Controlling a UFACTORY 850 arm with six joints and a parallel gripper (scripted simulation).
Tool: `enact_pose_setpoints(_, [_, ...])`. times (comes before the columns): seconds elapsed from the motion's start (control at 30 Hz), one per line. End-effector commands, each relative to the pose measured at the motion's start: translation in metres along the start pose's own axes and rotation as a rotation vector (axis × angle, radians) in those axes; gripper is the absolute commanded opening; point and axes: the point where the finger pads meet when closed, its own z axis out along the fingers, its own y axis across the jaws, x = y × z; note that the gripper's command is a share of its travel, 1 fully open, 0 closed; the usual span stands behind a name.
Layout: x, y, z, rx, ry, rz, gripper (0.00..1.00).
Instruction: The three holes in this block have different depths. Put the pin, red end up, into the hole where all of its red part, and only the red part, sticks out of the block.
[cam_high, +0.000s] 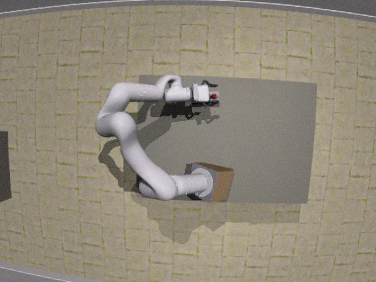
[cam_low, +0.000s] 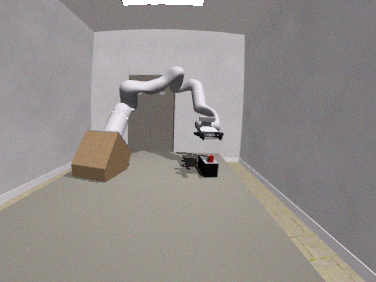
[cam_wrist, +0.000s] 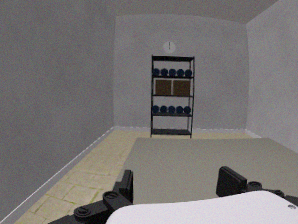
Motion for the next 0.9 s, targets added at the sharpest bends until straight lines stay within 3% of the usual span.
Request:
enact_pose_setpoints(0.0, [0.0059,0.0000,-0.0015,0.000,-0.002,-0.001,1.00])
enact_pose_setpoints(0.23, [0.0059,0.0000,-0.0015,0.000,-0.002,-0.001,1.00])
enact_pose_setpoints(0.27, [0.0051,0.0002,-0.0012,-0.001,-0.281,-0.002,1.00])
enact_pose_setpoints(0.8, [0.0051,0.0002,-0.0012,-0.001,-0.301,-0.002,1.00])
enact_pose_setpoints(0.83, [0.0052,0.0000,-0.0020,0.004,-0.576,0.000,1.00])
enact_pose_setpoints(0.87, [0.0052,0.0000,-0.0020,0.004,-0.577,0.000,1.00])
